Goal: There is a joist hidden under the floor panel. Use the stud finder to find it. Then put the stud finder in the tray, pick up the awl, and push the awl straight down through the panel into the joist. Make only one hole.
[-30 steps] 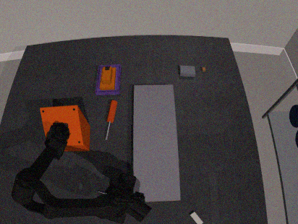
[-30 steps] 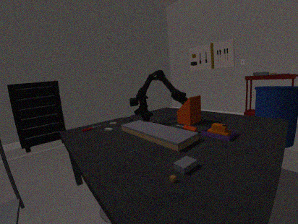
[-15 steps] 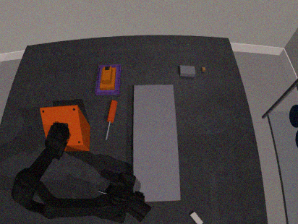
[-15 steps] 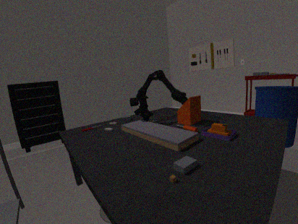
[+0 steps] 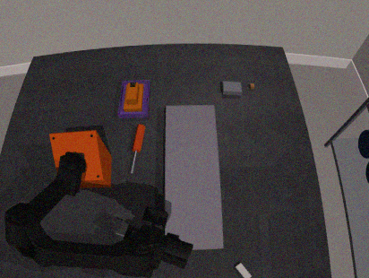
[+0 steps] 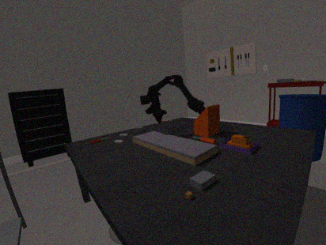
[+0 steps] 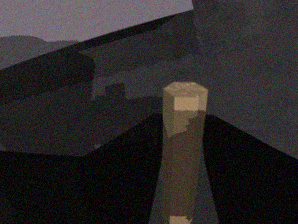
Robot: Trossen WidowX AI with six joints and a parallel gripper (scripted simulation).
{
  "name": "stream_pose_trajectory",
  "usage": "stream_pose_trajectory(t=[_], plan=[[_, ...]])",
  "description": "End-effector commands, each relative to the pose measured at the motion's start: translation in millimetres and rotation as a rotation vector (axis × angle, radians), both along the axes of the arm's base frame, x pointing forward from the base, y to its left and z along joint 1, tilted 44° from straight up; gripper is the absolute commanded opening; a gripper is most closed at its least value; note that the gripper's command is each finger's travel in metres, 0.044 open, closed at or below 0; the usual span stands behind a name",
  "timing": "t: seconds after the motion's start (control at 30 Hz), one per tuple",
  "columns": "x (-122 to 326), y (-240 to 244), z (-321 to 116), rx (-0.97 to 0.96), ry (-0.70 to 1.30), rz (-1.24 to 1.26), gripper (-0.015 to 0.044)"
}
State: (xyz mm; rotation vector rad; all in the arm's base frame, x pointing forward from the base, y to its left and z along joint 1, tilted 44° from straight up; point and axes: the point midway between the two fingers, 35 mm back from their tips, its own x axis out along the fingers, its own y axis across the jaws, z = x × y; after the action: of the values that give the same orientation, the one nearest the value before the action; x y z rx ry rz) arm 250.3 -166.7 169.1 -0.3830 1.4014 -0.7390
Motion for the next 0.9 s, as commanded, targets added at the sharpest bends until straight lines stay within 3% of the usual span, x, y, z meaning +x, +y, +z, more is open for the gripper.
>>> stream_pose_trajectory(t=[0.0, 0.27, 0.87], plan=[[-4, 16, 23, -0.014, -0.013, 0.002, 0.0], [-1, 21, 15, 0.034, 0.026, 0.053, 0.0], [48, 88, -44, 0.498, 0.306, 0.709, 0.0]])
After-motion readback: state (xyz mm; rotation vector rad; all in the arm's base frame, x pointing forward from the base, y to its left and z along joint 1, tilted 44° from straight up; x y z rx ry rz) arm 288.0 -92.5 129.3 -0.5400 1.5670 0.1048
